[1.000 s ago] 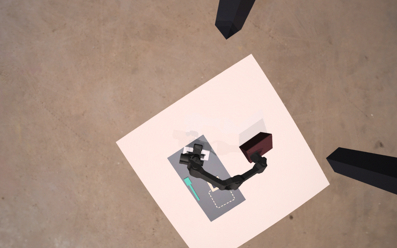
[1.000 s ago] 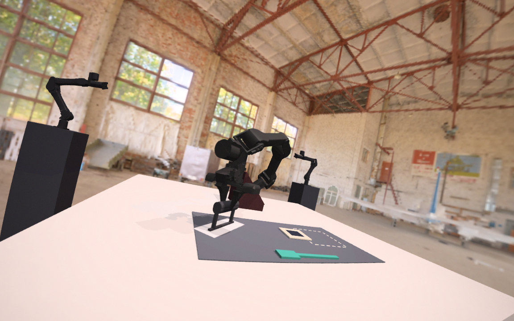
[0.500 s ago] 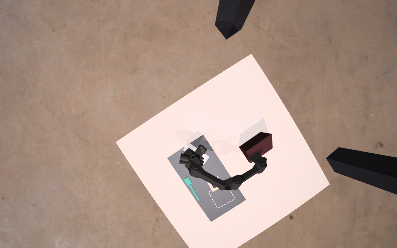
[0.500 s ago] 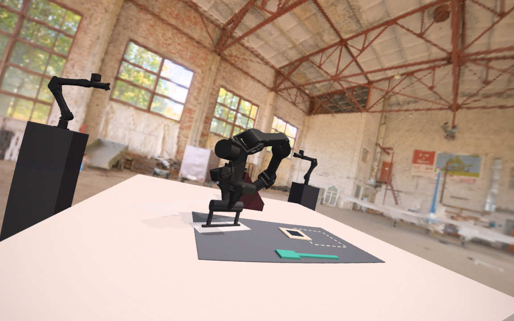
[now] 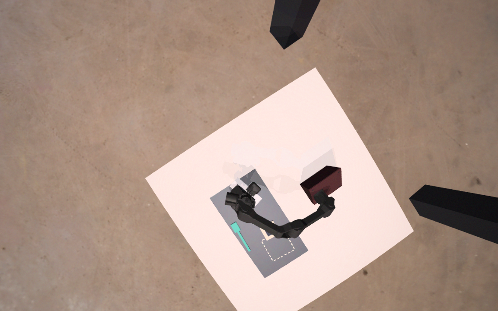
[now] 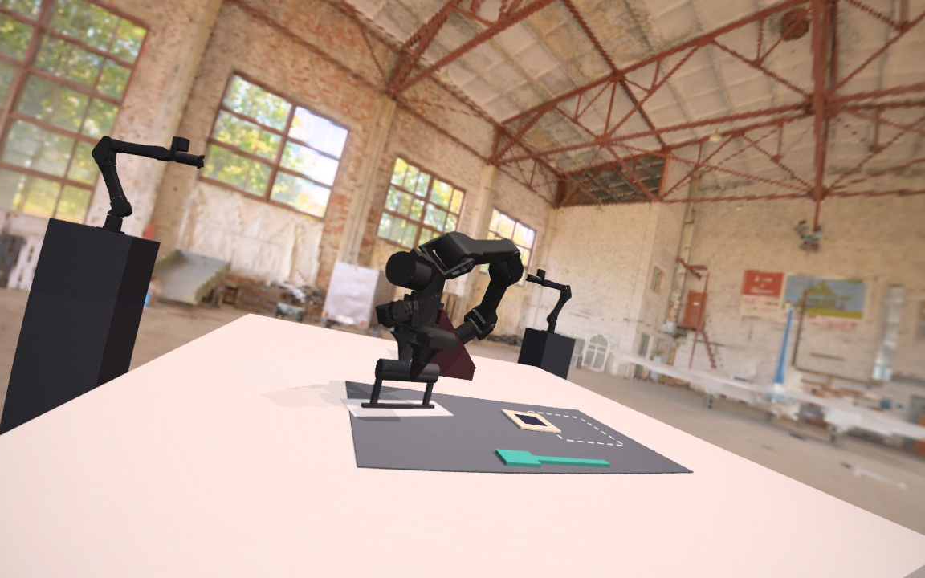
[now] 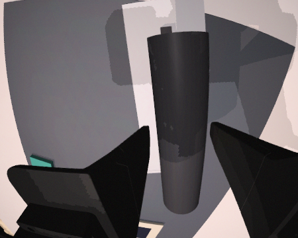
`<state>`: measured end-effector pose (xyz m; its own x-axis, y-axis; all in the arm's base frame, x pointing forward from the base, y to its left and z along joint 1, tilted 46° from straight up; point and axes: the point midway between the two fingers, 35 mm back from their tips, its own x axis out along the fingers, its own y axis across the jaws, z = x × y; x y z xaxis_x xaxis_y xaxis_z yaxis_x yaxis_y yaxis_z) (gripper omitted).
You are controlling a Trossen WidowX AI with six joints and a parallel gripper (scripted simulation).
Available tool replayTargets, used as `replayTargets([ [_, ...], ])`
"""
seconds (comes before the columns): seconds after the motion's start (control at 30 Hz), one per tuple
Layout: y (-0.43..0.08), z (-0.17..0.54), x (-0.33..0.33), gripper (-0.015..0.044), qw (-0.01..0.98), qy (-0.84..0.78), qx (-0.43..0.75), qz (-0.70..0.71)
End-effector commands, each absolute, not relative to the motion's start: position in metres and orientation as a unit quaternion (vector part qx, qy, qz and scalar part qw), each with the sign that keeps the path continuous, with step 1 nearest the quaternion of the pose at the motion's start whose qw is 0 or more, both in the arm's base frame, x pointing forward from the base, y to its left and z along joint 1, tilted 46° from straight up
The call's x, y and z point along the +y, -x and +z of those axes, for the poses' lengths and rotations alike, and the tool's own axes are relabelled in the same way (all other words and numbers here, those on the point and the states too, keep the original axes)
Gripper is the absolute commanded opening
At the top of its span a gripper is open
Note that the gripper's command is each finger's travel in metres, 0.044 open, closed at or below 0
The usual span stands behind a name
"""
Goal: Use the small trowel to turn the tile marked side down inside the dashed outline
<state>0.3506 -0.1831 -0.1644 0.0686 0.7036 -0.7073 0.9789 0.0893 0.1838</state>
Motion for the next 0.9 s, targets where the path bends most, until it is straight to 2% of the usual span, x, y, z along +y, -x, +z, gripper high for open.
replayTargets([
  [0.0,-0.35,-0.164,-0.183,0.027,0.341,-0.646,0.652,-0.203],
  [0.57,-0.35,-0.164,-0.183,0.027,0.341,-0.646,0.652,-0.203],
  [0.87,-0.344,-0.131,-0.214,0.027,0.334,-0.649,0.65,-0.21],
])
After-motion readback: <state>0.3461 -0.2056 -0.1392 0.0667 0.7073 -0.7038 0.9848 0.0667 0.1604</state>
